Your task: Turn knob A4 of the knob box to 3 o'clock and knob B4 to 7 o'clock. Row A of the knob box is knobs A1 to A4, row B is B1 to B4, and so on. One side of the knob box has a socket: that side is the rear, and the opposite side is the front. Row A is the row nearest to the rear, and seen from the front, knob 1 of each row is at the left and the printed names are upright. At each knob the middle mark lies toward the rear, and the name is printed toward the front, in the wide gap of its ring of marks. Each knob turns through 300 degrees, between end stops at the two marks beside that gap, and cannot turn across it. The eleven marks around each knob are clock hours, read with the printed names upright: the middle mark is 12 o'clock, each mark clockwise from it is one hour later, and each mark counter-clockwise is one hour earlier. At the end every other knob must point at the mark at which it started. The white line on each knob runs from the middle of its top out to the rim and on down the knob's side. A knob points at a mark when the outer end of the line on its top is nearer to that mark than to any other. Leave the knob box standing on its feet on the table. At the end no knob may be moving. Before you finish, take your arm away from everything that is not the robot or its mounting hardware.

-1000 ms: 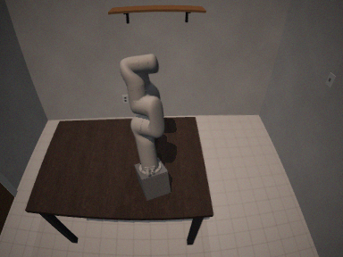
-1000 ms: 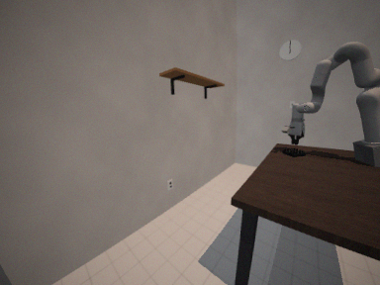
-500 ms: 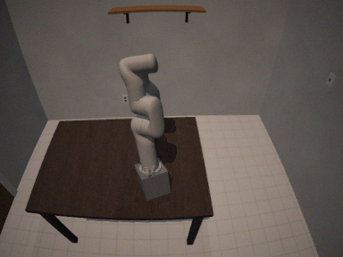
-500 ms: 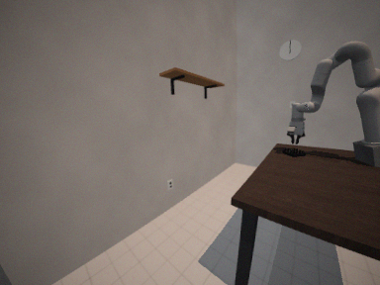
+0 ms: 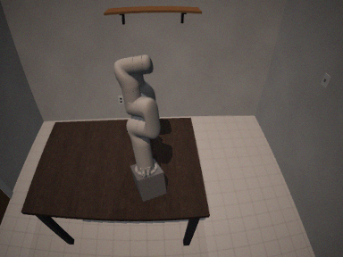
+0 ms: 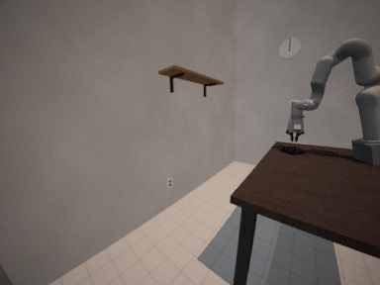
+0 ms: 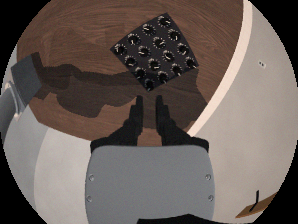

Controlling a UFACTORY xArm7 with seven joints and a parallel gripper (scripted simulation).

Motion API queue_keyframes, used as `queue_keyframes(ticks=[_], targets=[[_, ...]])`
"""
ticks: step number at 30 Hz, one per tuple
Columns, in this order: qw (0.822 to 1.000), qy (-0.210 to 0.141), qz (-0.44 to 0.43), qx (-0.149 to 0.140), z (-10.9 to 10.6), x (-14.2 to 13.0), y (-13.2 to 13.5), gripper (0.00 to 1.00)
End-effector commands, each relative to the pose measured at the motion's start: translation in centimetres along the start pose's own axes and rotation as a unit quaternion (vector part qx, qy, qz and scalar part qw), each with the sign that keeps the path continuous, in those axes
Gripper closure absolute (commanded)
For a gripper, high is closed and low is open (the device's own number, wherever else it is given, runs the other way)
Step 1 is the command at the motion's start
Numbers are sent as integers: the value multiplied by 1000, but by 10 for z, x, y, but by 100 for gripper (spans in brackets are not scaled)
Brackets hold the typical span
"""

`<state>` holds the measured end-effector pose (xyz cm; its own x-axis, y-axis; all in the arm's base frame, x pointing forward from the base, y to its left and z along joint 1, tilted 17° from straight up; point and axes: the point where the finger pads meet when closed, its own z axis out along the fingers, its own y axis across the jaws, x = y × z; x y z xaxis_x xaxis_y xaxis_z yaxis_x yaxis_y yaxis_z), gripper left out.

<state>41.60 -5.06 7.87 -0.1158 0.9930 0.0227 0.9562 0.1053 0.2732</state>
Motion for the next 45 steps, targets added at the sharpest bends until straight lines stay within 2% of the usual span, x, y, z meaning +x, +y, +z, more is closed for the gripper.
queue_keyframes(ticks=[1, 9, 11, 13, 26, 45], targets=[[997, 11, -77, -11, -2, -1, 1, 81], [983, 10, -185, -12, -5, -1, 1, 81], [983, 10, -185, -12, -5, -1, 1, 81], [972, 9, -234, -12, -6, -1, 1, 81], [927, 7, -375, -14, -9, 0, 1, 81], [925, 7, -379, -14, -9, 0, 1, 81]])
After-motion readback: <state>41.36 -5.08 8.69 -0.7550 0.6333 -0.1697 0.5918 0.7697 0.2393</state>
